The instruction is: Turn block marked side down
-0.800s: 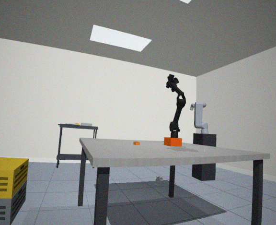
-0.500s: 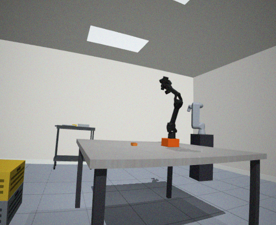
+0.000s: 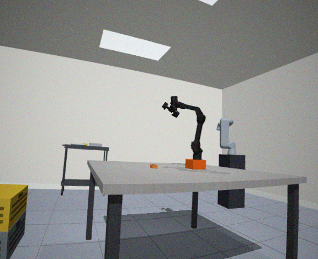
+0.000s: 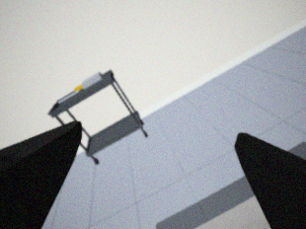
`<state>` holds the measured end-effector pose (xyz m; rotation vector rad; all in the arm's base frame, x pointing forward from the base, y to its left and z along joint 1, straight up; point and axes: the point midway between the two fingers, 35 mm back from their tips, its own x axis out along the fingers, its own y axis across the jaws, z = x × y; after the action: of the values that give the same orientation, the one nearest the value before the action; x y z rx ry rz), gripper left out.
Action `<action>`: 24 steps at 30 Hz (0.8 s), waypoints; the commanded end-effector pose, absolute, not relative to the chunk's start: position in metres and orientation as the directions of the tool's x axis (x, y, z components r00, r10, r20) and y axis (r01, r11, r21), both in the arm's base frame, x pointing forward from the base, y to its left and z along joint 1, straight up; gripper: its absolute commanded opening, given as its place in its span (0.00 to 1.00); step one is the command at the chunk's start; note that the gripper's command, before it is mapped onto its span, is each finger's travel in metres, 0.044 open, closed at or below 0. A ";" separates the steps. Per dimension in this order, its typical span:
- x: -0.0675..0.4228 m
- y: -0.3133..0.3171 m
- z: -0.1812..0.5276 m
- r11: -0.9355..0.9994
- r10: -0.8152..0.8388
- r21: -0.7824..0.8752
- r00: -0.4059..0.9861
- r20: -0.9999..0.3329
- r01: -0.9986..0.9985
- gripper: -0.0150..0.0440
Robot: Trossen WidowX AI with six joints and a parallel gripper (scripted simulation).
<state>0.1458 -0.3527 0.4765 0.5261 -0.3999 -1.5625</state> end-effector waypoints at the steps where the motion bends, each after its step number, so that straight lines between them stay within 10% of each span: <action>1: 0.192 -0.350 0.443 0.016 -0.978 0.437 0.105 -0.182 0.899 1.00; 24: 0.403 -0.188 0.215 0.785 -0.441 -0.089 0.453 -0.775 0.613 1.00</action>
<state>0.3901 -0.2190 0.2469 0.2587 0.7604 -0.7732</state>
